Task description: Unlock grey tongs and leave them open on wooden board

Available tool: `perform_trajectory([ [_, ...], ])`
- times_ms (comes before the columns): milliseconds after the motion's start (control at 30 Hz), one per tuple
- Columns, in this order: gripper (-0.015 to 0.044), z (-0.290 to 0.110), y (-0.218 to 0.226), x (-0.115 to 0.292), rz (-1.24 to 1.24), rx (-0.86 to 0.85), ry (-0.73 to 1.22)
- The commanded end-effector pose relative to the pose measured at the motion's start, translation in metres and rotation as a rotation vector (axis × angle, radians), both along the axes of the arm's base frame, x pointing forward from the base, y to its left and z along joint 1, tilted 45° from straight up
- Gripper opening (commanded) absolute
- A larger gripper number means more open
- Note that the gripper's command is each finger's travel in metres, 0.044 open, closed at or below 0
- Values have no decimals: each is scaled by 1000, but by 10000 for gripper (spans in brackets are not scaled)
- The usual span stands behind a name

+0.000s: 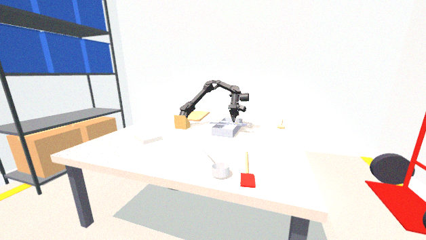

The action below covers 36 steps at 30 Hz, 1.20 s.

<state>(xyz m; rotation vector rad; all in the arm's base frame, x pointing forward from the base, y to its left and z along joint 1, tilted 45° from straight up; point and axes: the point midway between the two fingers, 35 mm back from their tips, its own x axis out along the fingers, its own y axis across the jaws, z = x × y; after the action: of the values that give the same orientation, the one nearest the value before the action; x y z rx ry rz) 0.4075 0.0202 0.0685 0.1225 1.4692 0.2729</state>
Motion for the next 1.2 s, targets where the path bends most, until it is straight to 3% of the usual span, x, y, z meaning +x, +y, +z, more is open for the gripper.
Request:
perform_trajectory([
  [0, 260, -11, 2, -2, -5, -1, 17],
  [1000, 260, -53, 12, -2, -5, -1, 17],
  [1167, 129, -47, 12, 1, 1, 2, 4],
])
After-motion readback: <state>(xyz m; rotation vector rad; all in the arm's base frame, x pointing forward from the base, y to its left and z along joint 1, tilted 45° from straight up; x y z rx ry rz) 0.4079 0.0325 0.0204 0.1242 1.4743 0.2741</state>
